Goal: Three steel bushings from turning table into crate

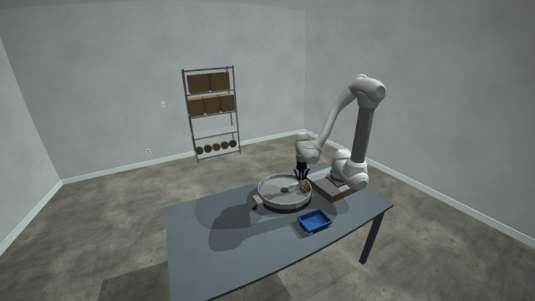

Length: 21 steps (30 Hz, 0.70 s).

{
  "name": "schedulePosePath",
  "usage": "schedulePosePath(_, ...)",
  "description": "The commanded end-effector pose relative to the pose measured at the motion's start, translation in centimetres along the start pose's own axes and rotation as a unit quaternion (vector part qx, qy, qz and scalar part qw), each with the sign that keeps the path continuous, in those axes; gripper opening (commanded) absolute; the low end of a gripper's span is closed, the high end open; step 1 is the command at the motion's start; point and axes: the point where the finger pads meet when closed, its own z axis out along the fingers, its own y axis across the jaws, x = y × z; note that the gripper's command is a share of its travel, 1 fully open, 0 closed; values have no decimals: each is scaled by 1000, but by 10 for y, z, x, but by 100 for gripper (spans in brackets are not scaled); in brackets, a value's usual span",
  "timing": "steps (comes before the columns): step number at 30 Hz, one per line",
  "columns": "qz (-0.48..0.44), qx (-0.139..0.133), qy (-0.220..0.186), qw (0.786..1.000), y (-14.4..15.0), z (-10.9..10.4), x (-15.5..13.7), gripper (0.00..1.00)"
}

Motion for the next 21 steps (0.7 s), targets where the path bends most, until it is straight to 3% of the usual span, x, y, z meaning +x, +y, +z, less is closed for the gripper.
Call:
schedulePosePath(1,-3,0,1,1000,-1,3,1,0)
schedulePosePath(12,-3,0,1,1000,-1,-8,1,0)
schedulePosePath(21,-3,0,1,1000,-1,-48,1,0)
